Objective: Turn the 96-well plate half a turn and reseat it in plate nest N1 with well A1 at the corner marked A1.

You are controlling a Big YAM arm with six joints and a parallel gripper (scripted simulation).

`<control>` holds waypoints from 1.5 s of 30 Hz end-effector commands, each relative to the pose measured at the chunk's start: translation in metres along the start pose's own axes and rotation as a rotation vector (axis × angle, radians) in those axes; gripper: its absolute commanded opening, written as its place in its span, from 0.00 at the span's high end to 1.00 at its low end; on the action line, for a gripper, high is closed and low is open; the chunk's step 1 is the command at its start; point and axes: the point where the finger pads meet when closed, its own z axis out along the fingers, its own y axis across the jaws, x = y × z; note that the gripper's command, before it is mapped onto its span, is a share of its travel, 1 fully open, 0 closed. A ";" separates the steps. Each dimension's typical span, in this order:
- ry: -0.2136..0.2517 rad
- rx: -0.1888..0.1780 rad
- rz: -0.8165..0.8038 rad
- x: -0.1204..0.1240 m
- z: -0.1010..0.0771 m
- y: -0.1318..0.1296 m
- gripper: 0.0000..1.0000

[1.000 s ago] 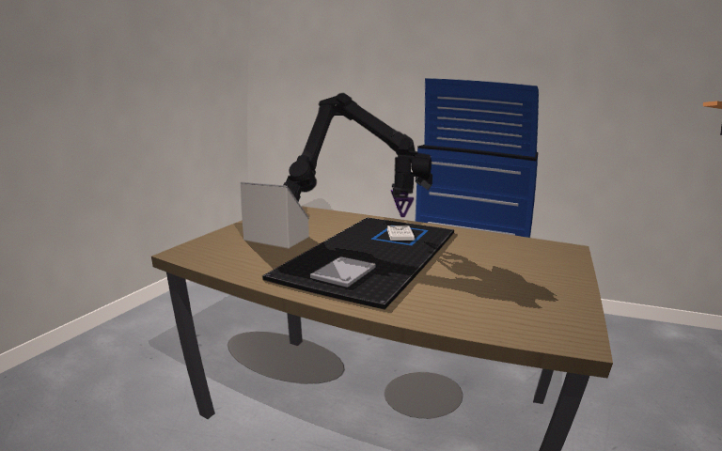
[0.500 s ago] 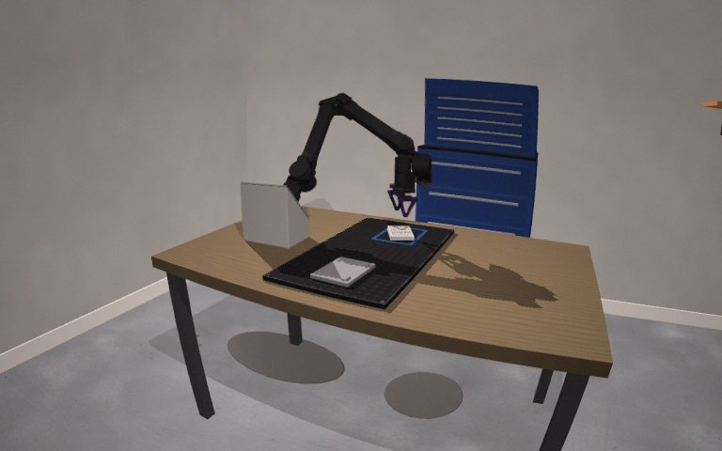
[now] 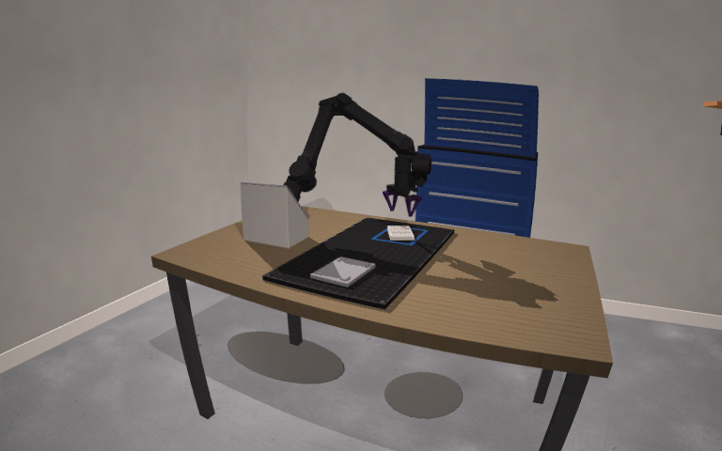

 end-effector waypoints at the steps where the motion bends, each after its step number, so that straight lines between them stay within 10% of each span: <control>1: -0.031 0.050 -0.203 -0.018 -0.022 -0.010 0.00; 26: -0.011 0.058 -0.968 -0.018 -0.022 -0.009 0.00; 45: -0.010 0.058 -0.974 -0.018 -0.021 -0.009 0.00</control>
